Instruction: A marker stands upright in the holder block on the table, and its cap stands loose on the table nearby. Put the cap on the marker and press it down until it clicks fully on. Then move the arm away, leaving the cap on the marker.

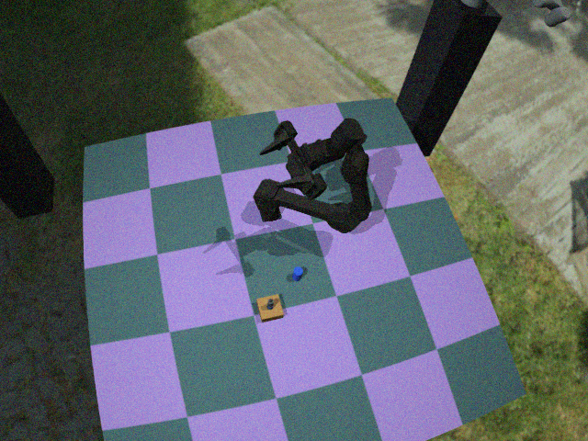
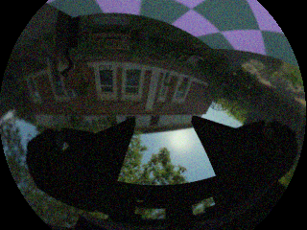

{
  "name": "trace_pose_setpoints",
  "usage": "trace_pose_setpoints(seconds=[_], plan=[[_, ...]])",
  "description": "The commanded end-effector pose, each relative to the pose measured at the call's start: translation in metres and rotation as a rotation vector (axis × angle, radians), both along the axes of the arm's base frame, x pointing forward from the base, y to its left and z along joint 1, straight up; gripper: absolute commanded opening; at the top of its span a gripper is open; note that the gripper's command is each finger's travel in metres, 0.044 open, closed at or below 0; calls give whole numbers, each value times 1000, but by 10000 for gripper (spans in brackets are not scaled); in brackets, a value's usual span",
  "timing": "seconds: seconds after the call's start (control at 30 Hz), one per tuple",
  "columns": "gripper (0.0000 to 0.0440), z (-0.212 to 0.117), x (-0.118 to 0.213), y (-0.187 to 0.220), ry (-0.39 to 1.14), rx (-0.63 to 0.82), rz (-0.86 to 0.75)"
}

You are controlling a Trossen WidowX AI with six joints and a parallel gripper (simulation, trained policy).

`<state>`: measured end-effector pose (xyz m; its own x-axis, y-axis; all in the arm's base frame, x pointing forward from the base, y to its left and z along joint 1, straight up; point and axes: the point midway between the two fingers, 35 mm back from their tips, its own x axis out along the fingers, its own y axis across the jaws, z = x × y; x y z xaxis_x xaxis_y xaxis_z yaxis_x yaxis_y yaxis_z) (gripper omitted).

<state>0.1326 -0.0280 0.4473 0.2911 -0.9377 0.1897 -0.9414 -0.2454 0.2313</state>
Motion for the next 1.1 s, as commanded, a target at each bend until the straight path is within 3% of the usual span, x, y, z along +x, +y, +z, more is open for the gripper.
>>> trace_pose_setpoints(seconds=[0.0, 0.17, 0.23, 1.07], plan=[[376, -1, -1, -1, -2, 8, 6], [251, -5, -5, -5, -21, 50, 43], [223, -7, -7, -6, -26, 67, 60], [284, -31, -22, -29, -179, 336, 267]])
